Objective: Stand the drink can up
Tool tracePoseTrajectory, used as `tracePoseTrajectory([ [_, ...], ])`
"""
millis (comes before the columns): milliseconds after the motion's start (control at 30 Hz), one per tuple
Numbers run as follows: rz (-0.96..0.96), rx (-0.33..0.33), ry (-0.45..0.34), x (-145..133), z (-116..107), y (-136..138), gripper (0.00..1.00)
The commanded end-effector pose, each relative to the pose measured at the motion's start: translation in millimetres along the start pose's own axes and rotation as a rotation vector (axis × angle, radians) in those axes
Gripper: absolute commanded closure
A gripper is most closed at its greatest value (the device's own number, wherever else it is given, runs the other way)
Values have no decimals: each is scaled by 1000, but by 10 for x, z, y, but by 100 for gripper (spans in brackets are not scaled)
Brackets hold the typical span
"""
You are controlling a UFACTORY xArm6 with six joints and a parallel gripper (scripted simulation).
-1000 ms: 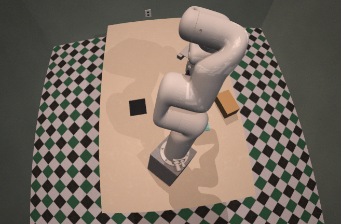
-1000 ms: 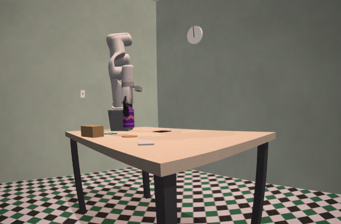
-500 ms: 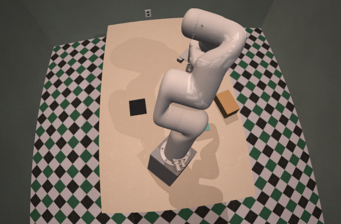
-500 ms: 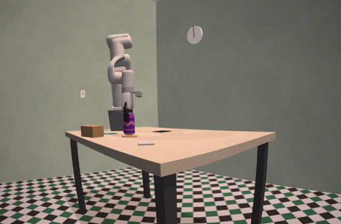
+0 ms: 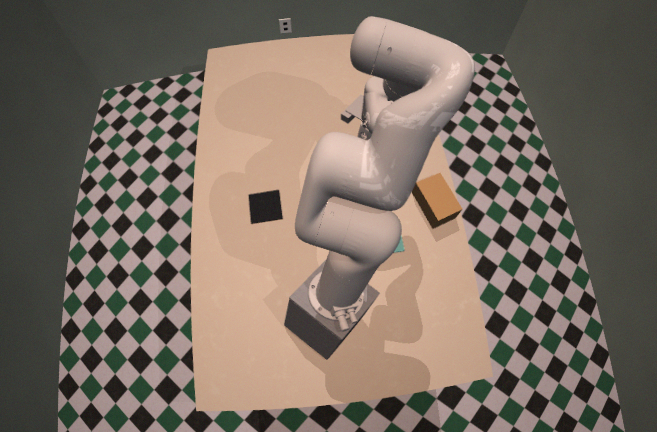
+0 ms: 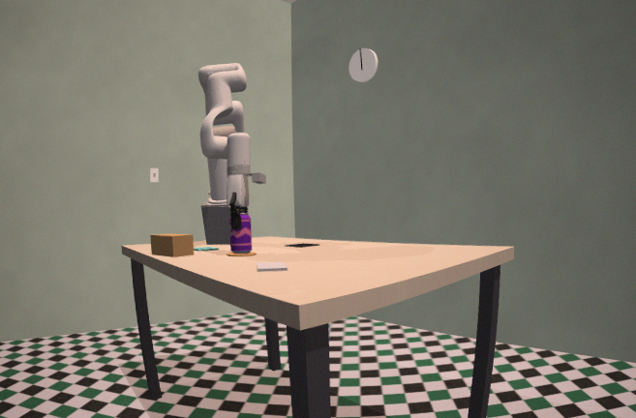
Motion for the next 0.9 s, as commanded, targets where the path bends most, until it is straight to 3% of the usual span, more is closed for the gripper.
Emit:
tracePoseTrajectory([
  [0, 0, -3, 2, 7, -10, 11, 100],
  [100, 0, -3, 2, 7, -10, 11, 100],
  [133, 0, -3, 2, 7, -10, 11, 0],
  [867, 0, -3, 2, 7, -10, 11, 0],
])
Point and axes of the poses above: the point where the finger pads meet when closed, its own z axis out along the fingers, its own y axis across the jaws, x = y × z, the point moved 5 cm from there along -z, back along the fingers, and after that the axes turned 8 degrees about z, right-handed, at the moved point
